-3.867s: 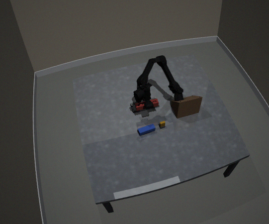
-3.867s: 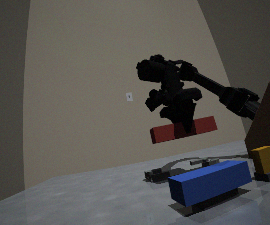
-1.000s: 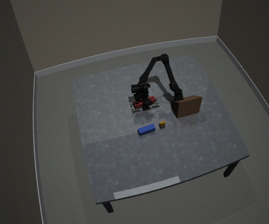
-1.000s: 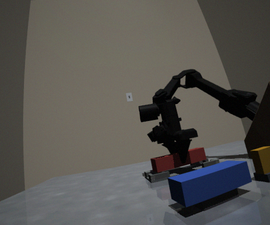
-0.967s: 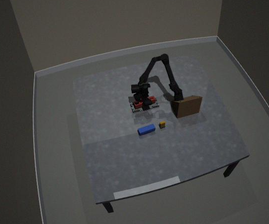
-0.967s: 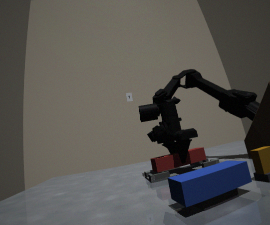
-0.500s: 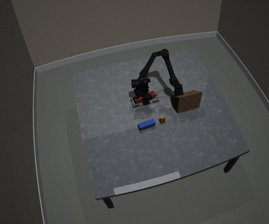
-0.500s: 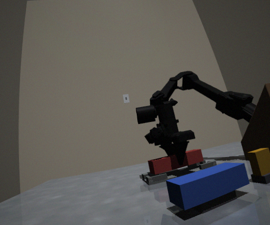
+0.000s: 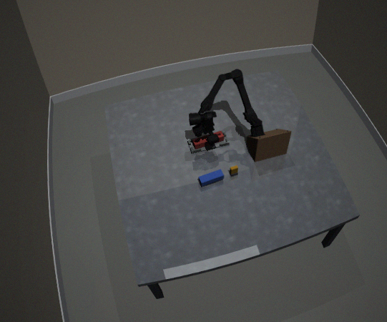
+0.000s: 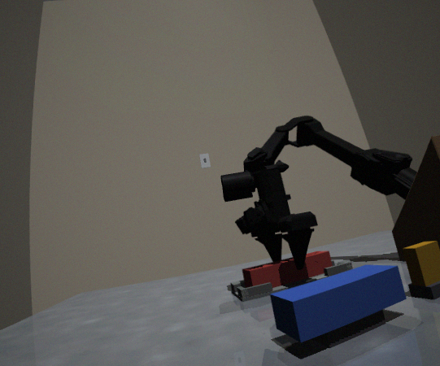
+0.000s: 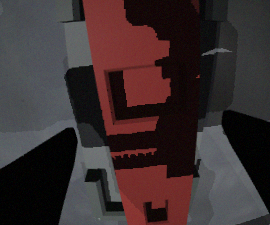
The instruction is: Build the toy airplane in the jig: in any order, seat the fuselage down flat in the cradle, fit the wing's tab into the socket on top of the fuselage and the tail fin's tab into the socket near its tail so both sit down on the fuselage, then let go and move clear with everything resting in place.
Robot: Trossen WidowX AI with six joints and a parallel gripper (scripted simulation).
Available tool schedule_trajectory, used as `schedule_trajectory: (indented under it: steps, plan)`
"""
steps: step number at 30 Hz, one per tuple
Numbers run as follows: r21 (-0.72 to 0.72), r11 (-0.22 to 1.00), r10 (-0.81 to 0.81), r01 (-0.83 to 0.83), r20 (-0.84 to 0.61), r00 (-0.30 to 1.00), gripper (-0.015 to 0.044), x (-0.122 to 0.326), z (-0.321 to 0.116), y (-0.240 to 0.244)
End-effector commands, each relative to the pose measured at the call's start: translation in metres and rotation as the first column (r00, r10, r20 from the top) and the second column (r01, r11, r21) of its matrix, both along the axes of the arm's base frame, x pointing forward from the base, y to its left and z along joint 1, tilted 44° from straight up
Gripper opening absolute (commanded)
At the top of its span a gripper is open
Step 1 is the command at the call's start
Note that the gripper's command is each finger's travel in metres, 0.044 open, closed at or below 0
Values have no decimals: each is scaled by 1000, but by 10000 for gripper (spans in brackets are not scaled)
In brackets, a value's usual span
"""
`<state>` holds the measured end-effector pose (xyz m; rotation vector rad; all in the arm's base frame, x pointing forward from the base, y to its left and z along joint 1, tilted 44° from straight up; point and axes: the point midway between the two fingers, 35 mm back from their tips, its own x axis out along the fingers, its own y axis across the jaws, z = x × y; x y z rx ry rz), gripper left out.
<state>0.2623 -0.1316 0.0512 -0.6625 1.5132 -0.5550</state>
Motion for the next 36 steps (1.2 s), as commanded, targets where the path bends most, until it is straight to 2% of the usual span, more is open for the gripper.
schedule_trajectory:
  steps: [1, 7, 17, 26, 34, 36]
  plan:
    - [4, 1000, 0, 0, 2, 1000, 440, 2, 7, 8]
    - [4, 1000, 5, -5, -1, 1000, 440, 1, 73, 73]
    - [7, 1000, 11, -11, -5, 1000, 440, 12, 67, 81]
    - [41, 999, 12, -12, -1, 1000, 440, 63, -11, 172]
    - [20, 1000, 11, -11, -1, 1000, 440, 67, -106, 250]
    - [16, 1000, 10, -10, 1, 1000, 440, 66, -114, 256]
